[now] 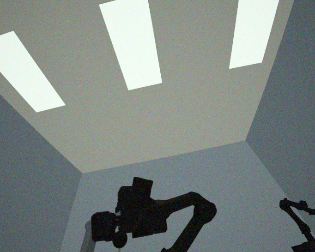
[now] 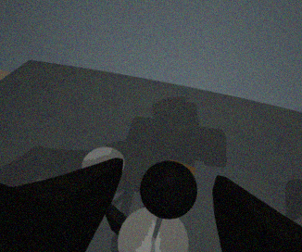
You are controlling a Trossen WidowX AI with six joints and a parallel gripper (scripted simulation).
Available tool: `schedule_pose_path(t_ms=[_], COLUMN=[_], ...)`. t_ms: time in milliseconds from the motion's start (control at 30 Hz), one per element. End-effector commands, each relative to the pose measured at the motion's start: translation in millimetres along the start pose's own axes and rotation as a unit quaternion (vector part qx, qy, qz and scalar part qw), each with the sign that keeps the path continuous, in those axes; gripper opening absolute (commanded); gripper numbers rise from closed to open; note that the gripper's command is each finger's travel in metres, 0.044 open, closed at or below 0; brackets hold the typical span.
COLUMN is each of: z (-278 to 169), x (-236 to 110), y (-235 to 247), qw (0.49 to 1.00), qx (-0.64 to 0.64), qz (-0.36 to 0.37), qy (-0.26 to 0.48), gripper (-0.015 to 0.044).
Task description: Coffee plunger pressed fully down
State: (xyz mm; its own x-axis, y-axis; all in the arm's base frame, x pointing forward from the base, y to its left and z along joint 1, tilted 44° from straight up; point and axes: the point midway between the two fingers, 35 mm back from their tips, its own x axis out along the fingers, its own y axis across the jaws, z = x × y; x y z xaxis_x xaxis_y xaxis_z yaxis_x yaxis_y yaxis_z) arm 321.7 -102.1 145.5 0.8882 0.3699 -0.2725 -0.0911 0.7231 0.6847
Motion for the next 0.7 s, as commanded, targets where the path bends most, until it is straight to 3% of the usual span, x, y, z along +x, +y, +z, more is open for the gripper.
schedule_pose_path(t_ms=[0, 67, 667], z=[-0.9, -0.9, -10.0], x=[0.4, 0.4, 8.4], y=[-1.0, -1.0, -3.2], qw=[1.0, 1.0, 1.0], qx=[0.002, 0.002, 0.002], qz=[-0.003, -0.003, -0.003], qy=[0.0, 0.0, 0.001], gripper=[0.0151, 0.0119, 0.0119])
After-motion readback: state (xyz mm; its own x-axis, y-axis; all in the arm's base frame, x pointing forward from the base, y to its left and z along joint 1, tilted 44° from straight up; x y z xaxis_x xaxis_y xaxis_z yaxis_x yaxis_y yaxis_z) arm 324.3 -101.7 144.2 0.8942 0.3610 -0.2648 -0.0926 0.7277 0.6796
